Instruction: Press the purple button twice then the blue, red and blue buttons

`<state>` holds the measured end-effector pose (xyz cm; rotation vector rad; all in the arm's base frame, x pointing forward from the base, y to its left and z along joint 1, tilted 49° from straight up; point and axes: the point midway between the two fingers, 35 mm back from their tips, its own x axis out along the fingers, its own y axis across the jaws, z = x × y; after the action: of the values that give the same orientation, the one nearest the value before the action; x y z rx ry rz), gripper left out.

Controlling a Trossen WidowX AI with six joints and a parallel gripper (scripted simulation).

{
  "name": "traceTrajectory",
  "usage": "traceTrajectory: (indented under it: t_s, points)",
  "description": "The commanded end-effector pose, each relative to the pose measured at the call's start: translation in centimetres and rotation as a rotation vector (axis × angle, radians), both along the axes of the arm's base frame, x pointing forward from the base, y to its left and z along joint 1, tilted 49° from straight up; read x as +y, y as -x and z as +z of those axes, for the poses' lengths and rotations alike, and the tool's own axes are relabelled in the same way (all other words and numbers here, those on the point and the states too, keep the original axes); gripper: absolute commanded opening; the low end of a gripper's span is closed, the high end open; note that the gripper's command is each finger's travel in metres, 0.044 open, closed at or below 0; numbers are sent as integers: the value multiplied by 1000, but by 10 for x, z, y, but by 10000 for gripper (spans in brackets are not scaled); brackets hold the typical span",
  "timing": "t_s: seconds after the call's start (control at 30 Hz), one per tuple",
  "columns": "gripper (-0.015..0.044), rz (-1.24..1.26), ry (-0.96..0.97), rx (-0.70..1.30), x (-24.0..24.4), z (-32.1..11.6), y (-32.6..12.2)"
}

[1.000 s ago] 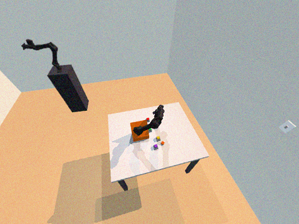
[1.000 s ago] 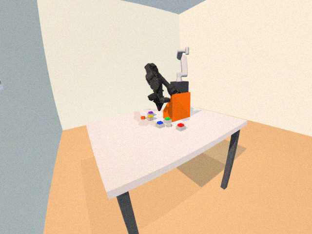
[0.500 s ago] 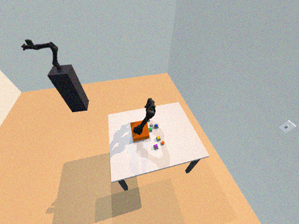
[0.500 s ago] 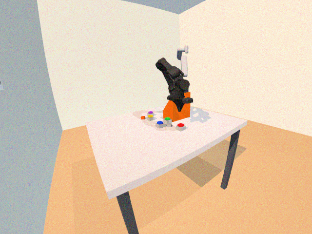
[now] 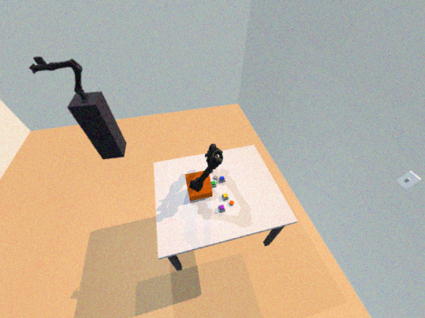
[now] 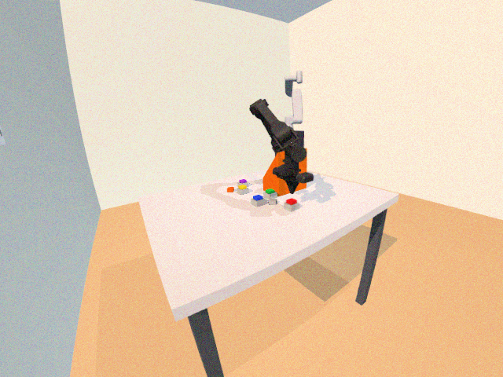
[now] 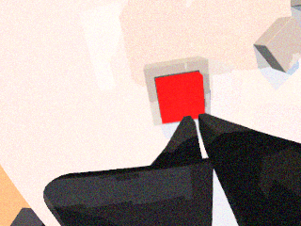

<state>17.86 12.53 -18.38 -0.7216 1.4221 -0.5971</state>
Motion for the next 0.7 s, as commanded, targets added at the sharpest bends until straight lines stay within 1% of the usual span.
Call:
traceTrajectory:
  t_s: [0.0,0.67]
  points:
    - [20,12,-10,-10,-2,-5,-3]
    - [20,12,-8,-10,-25,-25,-5]
